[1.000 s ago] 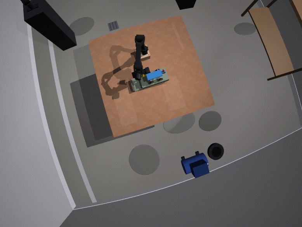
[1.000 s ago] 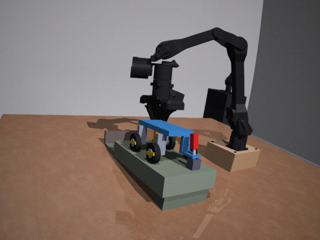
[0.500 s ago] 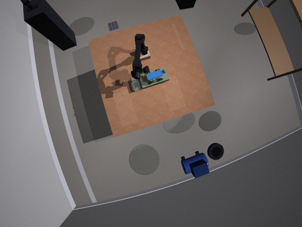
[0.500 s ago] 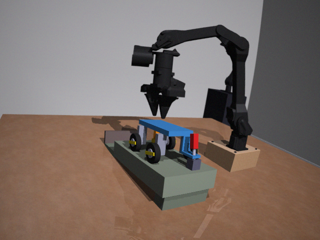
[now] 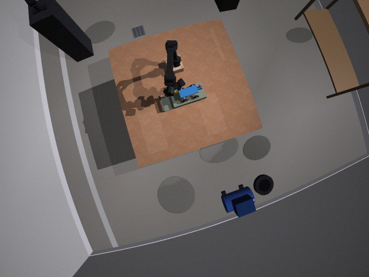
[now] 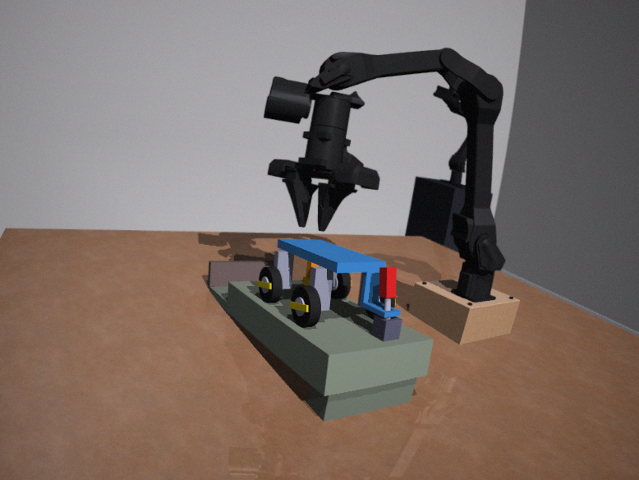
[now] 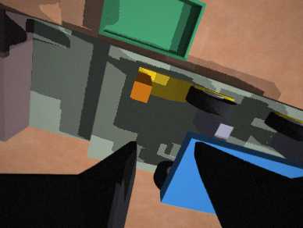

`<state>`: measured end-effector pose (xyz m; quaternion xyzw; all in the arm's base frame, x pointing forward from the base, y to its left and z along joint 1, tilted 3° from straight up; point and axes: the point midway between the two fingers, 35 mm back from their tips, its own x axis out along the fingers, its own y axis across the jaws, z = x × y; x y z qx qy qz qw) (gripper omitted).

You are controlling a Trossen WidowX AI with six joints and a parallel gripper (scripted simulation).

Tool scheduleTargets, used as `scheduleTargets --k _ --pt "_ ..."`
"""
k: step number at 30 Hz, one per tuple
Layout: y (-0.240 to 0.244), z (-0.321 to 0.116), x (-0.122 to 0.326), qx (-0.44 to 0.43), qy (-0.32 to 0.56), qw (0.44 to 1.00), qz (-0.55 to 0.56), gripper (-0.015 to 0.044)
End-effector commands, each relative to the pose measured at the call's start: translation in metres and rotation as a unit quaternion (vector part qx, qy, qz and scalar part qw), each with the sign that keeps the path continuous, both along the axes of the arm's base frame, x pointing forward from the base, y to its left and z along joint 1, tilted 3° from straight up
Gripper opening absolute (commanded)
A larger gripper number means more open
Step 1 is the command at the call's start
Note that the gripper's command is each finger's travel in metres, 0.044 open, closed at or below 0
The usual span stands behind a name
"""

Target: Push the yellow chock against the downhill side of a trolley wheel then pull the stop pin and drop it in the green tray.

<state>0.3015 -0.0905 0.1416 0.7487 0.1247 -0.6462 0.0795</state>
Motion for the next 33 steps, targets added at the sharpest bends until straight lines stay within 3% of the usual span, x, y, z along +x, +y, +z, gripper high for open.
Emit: scheduleTargets --k 1,11,21,33 --pt "0.027 0.006 0.012 0.006 -0.022 0.996 0.082 0.0190" --pt "0.108 0.016 0.023 0.009 -0.039 0.937 0.347 0.0190" --pt "0.189 0.026 0.013 0.017 -0.060 0.811 0.581 0.0190" --pt "0.195 0.020 0.012 0.017 -0.061 0.801 0.595 0.0190"
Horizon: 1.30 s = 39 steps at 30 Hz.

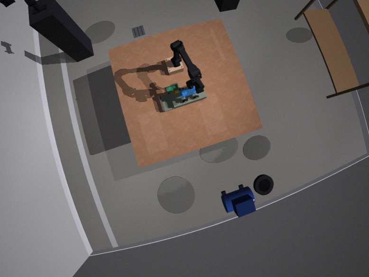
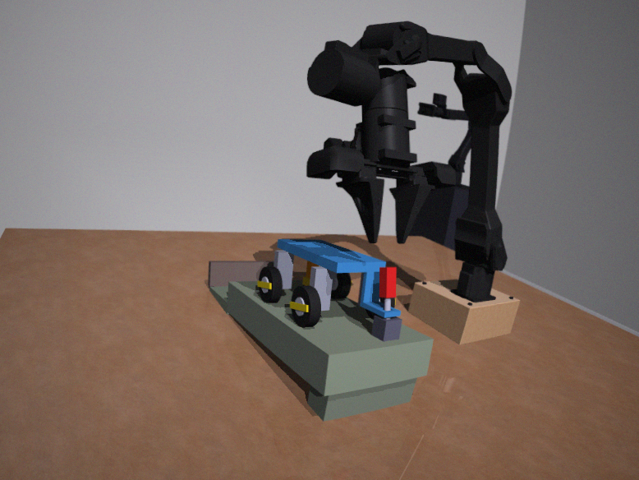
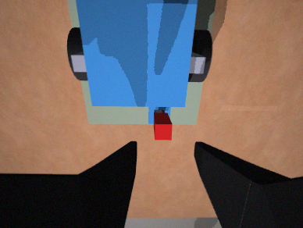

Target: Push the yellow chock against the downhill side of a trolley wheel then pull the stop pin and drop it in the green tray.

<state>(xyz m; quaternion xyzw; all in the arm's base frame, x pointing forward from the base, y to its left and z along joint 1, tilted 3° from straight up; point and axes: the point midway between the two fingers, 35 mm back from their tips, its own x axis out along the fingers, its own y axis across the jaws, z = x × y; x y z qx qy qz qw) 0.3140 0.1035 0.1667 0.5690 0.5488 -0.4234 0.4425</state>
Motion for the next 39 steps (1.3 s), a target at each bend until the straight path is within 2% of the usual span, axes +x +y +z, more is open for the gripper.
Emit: scheduleTargets --k 1,39 --pt "0.002 -0.006 0.000 0.001 0.001 1.000 0.003 0.0190" --pt "0.015 -0.054 0.002 0.001 0.001 1.000 0.003 0.0190"
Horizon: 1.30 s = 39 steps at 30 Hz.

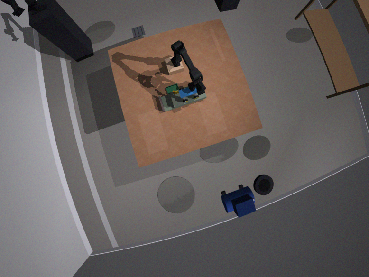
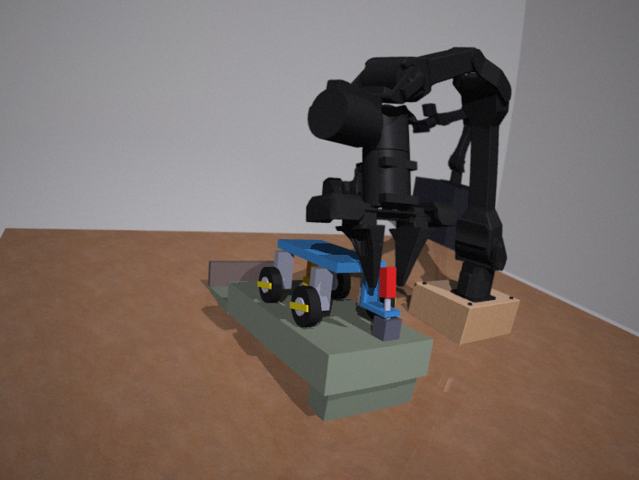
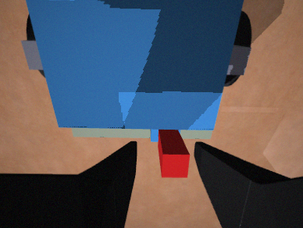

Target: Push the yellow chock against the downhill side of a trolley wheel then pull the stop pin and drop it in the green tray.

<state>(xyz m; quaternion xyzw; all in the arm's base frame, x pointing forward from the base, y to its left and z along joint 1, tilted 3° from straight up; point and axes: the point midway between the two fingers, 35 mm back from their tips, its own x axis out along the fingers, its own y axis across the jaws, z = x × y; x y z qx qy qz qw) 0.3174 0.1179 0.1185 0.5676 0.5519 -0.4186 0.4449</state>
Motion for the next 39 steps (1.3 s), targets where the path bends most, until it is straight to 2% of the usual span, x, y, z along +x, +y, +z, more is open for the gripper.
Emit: scheduleTargets --k 1,10,14,23,24,39 --pt "0.001 -0.007 -0.001 -0.001 0.003 1.000 -0.002 0.0190" --pt "0.003 -0.017 -0.002 -0.001 0.004 1.000 -0.002 0.0190" --pt "0.003 -0.014 -0.001 0.000 0.001 1.000 0.000 0.0085" --pt "0.003 -0.014 -0.001 0.000 0.001 1.000 0.000 0.0025" --pt "0.003 -0.014 -0.001 0.000 0.001 1.000 0.000 0.0000" --pt "0.002 -0.003 -0.004 -0.001 0.004 1.000 -0.002 0.0000"
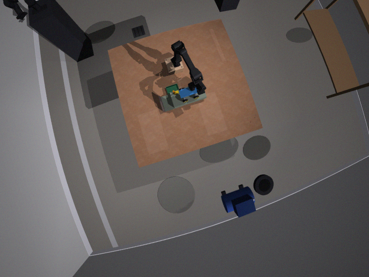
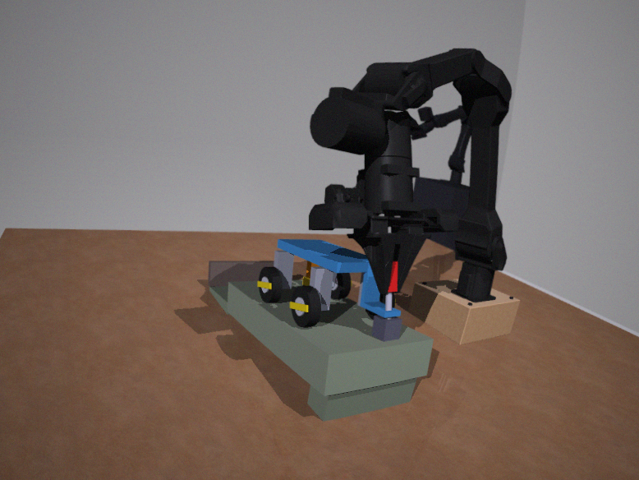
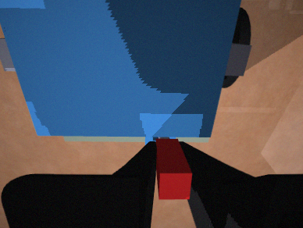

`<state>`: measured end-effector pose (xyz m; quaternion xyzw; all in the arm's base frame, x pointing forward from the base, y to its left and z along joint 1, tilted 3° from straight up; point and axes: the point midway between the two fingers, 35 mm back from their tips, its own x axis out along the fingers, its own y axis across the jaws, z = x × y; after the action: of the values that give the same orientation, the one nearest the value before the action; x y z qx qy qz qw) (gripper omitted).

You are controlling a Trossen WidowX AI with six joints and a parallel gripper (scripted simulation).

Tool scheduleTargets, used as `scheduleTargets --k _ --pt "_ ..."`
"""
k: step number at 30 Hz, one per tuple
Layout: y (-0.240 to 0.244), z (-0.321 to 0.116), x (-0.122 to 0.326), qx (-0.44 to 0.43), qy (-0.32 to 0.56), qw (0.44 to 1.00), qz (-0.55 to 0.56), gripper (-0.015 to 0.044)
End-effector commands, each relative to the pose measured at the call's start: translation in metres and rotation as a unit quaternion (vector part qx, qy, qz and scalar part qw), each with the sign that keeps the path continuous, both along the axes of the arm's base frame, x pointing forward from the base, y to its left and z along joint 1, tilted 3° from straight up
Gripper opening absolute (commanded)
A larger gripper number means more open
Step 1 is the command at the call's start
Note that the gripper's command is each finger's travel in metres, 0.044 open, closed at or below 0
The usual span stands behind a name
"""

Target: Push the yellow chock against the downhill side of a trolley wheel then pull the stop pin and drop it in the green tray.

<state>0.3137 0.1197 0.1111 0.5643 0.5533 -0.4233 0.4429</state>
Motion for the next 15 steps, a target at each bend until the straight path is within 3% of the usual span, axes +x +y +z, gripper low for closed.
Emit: scheduleTargets --k 1,15 --pt "0.000 0.005 0.000 0.002 -0.002 1.000 -0.002 0.0000" --pt "-0.002 0.016 0.000 0.001 -0.002 1.000 -0.002 0.0000"
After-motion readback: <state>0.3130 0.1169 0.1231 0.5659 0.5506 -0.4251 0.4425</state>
